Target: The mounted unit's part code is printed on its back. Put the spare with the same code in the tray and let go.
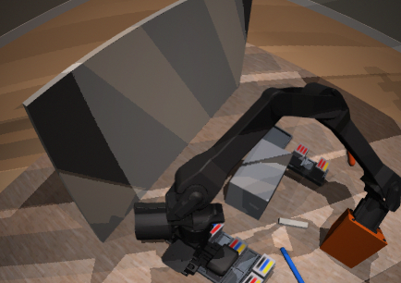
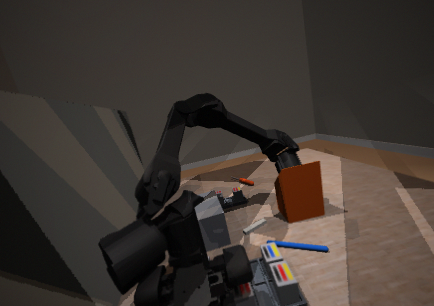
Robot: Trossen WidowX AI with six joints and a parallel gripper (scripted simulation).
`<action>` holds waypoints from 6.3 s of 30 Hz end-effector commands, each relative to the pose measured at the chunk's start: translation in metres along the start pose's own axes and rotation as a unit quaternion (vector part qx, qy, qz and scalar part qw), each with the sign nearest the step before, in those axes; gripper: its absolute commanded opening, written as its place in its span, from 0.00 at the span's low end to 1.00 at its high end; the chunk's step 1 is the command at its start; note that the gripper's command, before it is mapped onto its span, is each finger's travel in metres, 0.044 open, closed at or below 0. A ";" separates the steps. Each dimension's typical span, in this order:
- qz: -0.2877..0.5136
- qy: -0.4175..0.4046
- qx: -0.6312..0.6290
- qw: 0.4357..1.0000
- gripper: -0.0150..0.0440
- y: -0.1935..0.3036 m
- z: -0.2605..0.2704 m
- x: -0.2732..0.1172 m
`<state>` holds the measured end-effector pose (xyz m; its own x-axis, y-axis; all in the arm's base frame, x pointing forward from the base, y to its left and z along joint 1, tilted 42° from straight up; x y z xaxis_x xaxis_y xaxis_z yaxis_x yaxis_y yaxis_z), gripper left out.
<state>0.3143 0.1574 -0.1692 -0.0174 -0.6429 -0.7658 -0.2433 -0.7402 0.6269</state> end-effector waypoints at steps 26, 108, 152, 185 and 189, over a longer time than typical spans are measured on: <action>-0.001 0.000 -0.002 1.000 0.25 -0.002 -0.001 -0.044; 0.003 0.003 -0.005 1.000 0.25 0.380 -0.126 -0.157; 0.010 0.002 -0.004 1.000 0.25 0.399 -0.128 -0.117; 0.010 0.002 -0.004 1.000 0.25 0.400 -0.130 -0.082; 0.010 0.002 -0.004 1.000 0.25 0.400 -0.130 -0.078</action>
<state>0.3448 -0.1131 0.1633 -0.0185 -0.6609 -0.7503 -0.2439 -0.7247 0.6444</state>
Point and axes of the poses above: the point midway between the two fingers, 35 mm back from their tips, its own x axis out along the fingers, its own z axis across the jaws, y = z × x, the point moved 6 cm from there along -x, back along the fingers, and after that the axes turned 13 degrees about x, right-handed, at the moved point
